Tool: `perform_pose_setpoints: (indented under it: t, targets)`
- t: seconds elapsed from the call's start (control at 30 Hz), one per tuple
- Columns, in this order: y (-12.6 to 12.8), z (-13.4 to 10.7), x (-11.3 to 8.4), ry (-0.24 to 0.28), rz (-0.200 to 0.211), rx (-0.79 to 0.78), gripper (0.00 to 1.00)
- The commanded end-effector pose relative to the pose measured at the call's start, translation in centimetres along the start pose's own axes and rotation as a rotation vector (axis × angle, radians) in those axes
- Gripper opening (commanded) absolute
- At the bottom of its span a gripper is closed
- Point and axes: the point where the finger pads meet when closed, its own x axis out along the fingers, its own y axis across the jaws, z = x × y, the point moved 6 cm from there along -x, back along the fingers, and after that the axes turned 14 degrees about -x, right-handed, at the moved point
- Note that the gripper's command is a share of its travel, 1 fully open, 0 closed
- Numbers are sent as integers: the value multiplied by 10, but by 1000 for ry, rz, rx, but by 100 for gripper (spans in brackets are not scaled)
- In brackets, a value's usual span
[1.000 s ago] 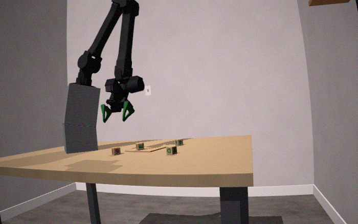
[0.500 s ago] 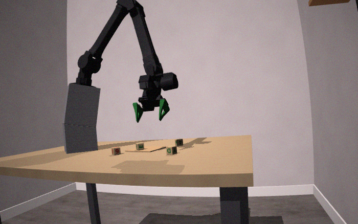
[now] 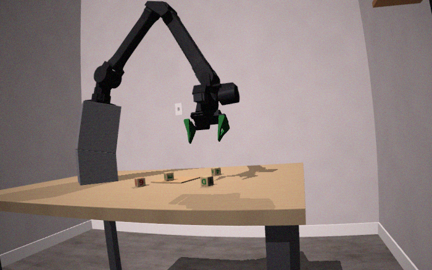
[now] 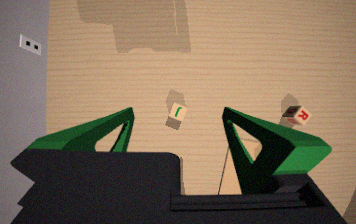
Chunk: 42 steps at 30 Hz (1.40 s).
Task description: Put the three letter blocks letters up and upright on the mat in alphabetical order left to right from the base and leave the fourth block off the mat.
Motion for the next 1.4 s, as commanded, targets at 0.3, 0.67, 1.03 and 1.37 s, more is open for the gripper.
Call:
perform_pose_setpoints:
  t: [0.3, 0.67, 1.03, 1.37]
  targets:
    - [12, 16, -10, -14, 30, 35, 100]
    - [12, 16, -10, -14, 30, 35, 100]
    - [12, 16, -10, -14, 30, 35, 100]
    - [12, 16, -10, -14, 30, 35, 100]
